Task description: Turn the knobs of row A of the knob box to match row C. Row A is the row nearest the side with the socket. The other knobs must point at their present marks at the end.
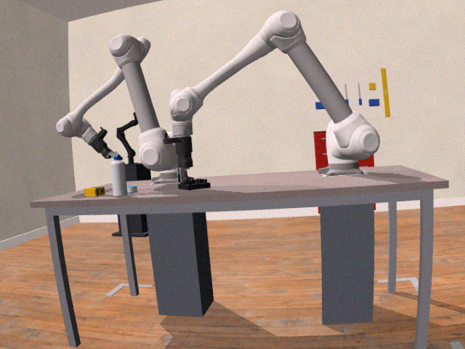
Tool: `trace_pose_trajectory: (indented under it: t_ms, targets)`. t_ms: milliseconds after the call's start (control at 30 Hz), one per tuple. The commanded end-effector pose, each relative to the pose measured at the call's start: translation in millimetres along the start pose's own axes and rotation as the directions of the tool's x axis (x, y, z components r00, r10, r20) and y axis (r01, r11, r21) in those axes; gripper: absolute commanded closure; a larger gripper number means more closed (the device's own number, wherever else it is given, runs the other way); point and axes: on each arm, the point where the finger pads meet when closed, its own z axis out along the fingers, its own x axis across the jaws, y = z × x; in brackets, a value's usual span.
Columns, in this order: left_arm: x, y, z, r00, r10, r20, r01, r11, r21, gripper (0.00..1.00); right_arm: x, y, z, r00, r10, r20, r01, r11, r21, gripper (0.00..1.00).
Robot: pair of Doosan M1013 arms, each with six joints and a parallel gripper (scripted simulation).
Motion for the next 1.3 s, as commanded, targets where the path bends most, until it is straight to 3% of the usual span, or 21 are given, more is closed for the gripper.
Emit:
trace_pose_trajectory:
  t_ms: [0,333,367,1267]
  targets:
    - [0.1,-0.5,-1.1,1.000,0.000,0.000,0.000,1.000,0.002,0.54,0.1,-0.1,-0.4,1.000,0.000,0.000,0.000,1.000,-0.001,0.00]
    - [0.1,-0.5,-1.1,1.000,0.000,0.000,0.000,1.000,0.002,0.54,0.1,-0.1,-0.4,1.000,0.000,0.000,0.000,1.000,-0.001,0.00]
    - [0.1,-0.5,-1.1,1.000,0.000,0.000,0.000,1.000,0.002,0.70,0.1,-0.1,-0.4,1.000,0.000,0.000,0.000,1.000,-0.001,0.00]
    - [0.1,-0.5,-1.1,1.000,-0.019,0.000,0.019,1.000,0.002,0.70,0.1,-0.1,-0.4,1.000,0.000,0.000,0.000,1.000,-0.001,0.00]
